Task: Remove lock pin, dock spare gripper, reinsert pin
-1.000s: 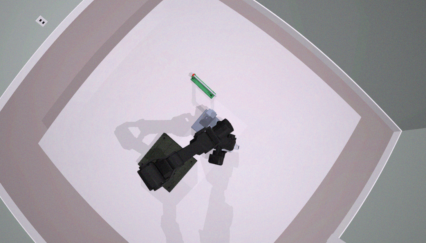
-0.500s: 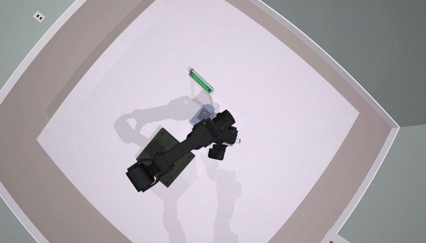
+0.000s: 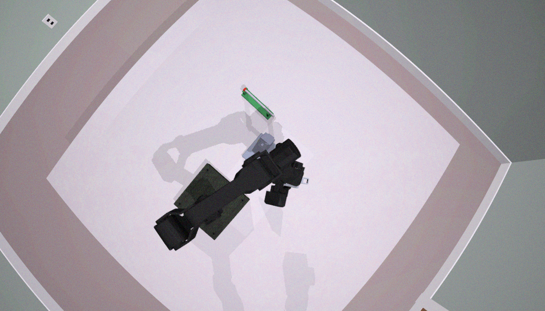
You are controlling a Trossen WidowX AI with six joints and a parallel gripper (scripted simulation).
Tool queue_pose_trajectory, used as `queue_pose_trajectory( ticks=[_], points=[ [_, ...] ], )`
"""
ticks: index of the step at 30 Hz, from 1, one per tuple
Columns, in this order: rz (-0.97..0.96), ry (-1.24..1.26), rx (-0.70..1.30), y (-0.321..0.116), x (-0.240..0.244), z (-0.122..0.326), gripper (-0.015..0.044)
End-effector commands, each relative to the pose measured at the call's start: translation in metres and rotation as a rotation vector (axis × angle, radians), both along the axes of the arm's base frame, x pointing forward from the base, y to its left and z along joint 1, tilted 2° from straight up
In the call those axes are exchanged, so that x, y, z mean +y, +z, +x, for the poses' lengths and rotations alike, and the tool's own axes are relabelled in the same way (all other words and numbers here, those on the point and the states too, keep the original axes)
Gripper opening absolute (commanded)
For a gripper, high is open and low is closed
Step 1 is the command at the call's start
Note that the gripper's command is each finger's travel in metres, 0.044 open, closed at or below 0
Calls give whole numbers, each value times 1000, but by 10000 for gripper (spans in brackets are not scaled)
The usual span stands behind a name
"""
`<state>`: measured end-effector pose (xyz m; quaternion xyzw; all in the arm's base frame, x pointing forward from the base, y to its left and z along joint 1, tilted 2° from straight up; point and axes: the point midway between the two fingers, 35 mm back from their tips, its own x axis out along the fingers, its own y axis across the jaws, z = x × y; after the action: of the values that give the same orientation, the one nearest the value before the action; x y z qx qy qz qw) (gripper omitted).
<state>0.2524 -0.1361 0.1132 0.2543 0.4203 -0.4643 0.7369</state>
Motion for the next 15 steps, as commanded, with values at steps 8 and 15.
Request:
queue_pose_trajectory(
  ticks=[8,15],
  points=[
    [50,28,35,-7,4,-5,0],
    [160,82,102,-21,12,-15,0]
  ],
)
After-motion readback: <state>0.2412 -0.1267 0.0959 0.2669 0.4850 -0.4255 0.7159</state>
